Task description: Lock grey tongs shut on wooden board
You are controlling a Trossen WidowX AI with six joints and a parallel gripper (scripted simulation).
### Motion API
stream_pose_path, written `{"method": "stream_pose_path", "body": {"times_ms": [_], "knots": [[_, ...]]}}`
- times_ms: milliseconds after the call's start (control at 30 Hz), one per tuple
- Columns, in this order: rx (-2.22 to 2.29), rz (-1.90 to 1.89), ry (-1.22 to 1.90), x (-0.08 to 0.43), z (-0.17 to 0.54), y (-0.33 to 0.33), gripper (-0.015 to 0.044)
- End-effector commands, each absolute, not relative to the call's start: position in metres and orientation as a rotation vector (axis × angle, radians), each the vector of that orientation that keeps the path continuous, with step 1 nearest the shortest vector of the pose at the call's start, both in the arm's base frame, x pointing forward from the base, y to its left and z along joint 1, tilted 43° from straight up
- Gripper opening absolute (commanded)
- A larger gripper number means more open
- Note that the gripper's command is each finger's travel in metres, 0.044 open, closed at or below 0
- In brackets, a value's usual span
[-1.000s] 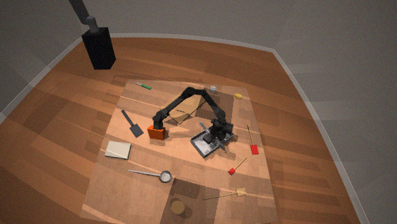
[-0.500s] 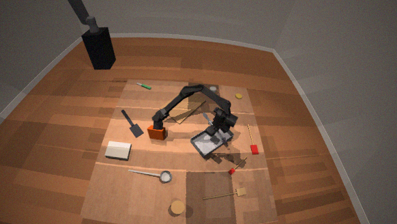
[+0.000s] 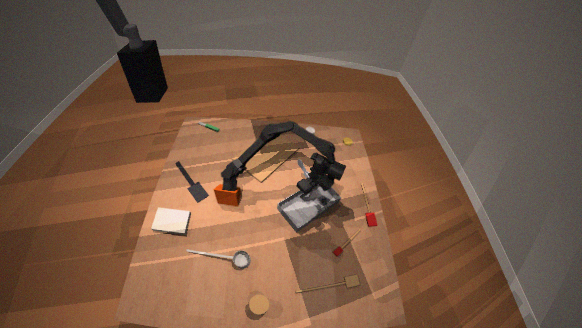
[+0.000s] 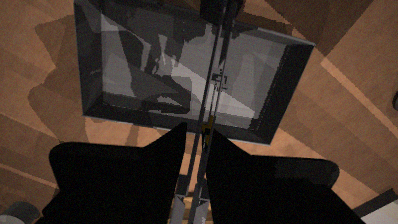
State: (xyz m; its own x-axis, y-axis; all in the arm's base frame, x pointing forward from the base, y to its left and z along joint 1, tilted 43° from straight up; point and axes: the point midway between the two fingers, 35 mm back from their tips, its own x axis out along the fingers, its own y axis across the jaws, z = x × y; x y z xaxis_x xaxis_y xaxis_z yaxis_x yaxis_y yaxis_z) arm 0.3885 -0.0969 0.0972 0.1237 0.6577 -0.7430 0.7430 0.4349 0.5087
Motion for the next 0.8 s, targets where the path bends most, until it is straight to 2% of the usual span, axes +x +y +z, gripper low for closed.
{"method": "stream_pose_path", "body": {"times_ms": [0, 767], "knots": [[1.329, -0.164, 1.581, 0.388, 0.116, -0.078, -0.0150], [1.713, -0.588, 1.599, 0.356, 0.199, 0.018, -0.0150]]}}
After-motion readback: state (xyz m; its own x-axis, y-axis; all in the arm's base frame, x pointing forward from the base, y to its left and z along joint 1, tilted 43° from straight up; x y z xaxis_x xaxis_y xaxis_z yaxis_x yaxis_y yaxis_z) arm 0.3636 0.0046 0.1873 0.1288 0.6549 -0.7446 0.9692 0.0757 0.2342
